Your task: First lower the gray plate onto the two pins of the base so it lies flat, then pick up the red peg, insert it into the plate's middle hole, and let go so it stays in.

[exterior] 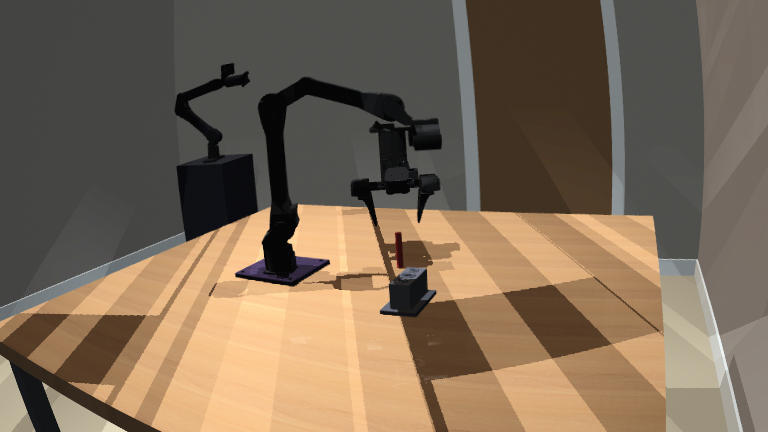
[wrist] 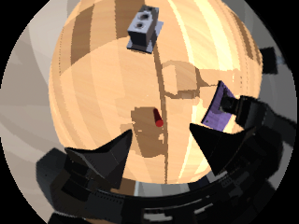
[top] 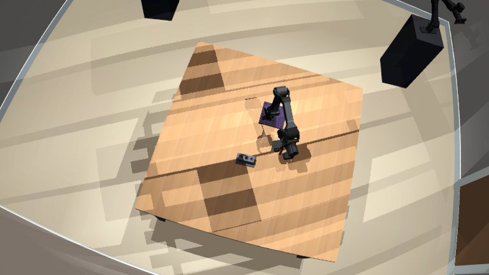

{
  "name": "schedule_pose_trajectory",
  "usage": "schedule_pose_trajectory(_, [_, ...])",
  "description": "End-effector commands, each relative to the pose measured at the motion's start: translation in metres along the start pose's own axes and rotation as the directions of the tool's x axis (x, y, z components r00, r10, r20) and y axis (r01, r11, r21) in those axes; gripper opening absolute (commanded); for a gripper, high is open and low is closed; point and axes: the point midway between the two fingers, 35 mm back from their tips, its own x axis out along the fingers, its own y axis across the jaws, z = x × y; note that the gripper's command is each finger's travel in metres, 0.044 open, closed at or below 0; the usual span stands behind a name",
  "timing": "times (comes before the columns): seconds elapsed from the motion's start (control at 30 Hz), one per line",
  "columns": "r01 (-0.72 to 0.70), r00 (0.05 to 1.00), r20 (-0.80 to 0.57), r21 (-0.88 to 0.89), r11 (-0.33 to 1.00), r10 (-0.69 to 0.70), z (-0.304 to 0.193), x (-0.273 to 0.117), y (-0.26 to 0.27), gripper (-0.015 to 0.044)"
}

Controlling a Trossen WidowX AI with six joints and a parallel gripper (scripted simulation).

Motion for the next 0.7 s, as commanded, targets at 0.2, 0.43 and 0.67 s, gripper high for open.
schedule_pose_trajectory(0.2, [0.0, 1.0, -0.003, 0.002, 1.0, 0.0, -0.001, 0.015, 0.0, 0.044])
schedule_pose_trajectory(0.43, [0.0, 1.0, -0.003, 0.002, 1.0, 0.0, -0.001, 0.026, 0.001, 0.044])
schedule_pose_trajectory(0.67, [0.0, 1.0, -0.003, 0.003, 1.0, 0.0, -0.001, 0.037, 0.001, 0.044])
